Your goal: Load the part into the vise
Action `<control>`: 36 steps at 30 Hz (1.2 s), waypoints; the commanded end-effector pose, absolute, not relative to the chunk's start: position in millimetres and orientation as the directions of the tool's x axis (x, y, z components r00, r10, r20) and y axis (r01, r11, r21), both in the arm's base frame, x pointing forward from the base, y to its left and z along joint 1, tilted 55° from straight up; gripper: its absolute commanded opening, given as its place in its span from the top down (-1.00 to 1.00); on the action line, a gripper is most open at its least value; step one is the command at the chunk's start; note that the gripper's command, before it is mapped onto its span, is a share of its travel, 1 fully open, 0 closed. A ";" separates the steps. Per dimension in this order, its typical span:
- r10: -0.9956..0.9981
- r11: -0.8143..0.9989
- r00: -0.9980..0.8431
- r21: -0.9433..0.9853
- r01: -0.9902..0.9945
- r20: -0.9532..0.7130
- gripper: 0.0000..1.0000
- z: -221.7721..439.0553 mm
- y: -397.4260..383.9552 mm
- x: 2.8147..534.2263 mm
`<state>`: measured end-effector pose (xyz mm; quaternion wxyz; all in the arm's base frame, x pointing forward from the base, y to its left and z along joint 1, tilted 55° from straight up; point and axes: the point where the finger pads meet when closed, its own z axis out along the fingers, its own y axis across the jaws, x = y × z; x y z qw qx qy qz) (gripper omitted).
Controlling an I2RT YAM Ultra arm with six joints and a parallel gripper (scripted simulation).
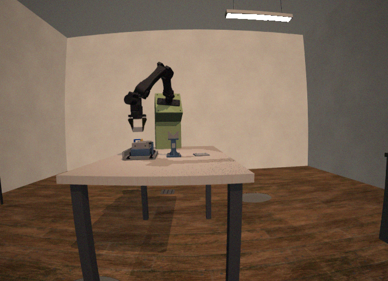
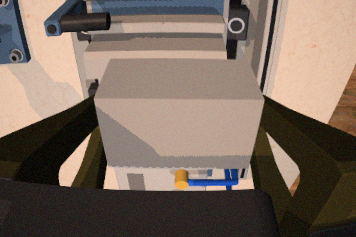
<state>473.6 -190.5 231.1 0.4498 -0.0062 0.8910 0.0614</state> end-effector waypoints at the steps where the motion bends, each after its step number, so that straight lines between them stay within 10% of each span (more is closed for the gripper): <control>1: 0.040 0.996 -0.555 0.074 -0.039 -0.831 1.00 247.9 -204.6 480.0; 36: 0.037 0.996 -0.549 0.073 -0.044 -0.835 1.00 233.6 -202.0 507.0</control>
